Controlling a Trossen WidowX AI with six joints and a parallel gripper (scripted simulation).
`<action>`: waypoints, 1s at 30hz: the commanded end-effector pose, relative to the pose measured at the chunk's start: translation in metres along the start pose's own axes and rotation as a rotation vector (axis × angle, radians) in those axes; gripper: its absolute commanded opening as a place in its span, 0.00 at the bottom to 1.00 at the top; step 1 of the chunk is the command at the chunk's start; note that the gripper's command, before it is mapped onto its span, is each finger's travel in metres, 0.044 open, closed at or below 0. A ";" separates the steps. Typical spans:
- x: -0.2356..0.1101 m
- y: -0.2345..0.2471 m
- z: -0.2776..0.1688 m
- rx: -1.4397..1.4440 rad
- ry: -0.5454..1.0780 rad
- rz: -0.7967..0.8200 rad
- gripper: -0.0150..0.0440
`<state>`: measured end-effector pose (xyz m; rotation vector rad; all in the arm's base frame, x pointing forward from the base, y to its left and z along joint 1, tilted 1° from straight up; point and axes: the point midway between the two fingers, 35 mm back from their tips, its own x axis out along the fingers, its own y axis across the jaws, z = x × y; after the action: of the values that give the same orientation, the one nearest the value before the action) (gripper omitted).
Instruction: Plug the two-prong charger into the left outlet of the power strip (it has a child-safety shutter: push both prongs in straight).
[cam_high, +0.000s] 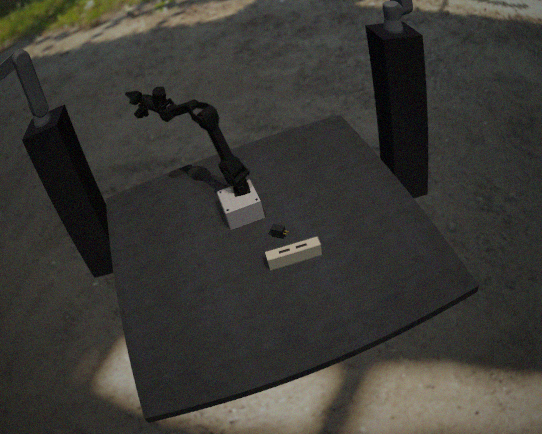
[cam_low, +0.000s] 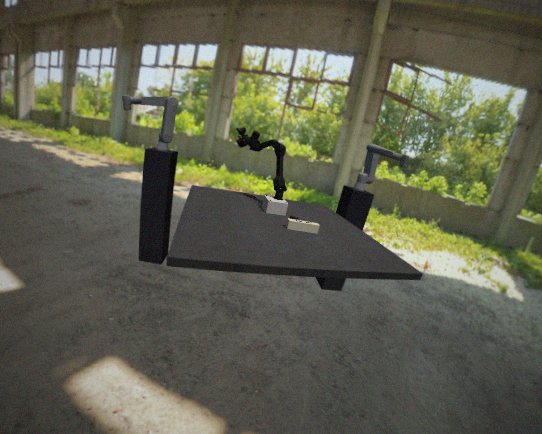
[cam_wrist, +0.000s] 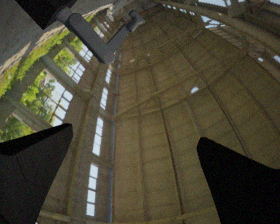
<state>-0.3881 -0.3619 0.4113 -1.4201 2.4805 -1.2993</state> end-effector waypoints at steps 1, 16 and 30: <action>-0.001 -0.015 0.027 0.065 -0.060 -0.016 1.00; -0.011 -0.064 0.115 0.253 -0.262 -0.025 1.00; -0.037 -0.110 0.189 0.406 -0.449 -0.009 1.00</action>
<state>-0.2349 -0.4786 0.3540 -1.4449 1.8672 -1.2365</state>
